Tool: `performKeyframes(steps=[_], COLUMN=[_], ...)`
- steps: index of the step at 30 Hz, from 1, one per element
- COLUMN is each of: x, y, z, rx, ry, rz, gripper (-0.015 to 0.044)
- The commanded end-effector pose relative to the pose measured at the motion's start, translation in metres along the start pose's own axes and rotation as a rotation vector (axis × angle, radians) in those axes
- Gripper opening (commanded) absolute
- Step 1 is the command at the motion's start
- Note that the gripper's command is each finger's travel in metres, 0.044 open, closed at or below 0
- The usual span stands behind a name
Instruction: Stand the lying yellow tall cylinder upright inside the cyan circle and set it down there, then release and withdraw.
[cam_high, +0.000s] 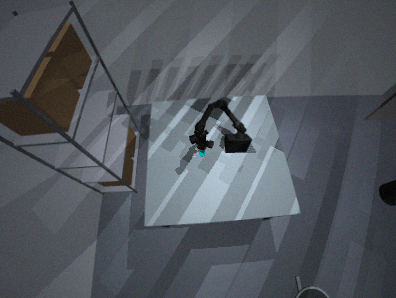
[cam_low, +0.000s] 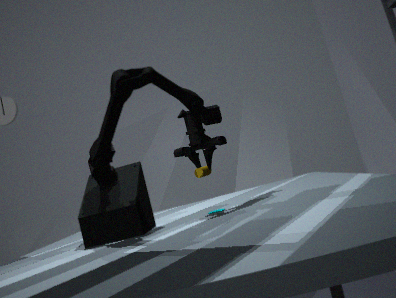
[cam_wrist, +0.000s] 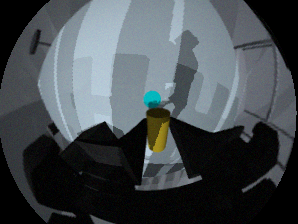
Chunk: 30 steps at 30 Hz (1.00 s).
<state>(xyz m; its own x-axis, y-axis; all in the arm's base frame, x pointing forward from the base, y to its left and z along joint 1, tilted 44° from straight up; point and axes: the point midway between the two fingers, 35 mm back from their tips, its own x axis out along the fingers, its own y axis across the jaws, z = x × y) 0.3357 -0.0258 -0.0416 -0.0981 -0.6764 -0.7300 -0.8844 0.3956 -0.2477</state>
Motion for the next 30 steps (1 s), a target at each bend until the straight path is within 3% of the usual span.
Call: performKeyframes(steps=[1,30], x=[0.002,0.021], y=[0.001,0.012], z=[0.001,0.001], rx=[-0.007,-0.023], ry=[-0.018,-0.183], rz=[0.019,0.171], gripper=[0.0105,0.0105])
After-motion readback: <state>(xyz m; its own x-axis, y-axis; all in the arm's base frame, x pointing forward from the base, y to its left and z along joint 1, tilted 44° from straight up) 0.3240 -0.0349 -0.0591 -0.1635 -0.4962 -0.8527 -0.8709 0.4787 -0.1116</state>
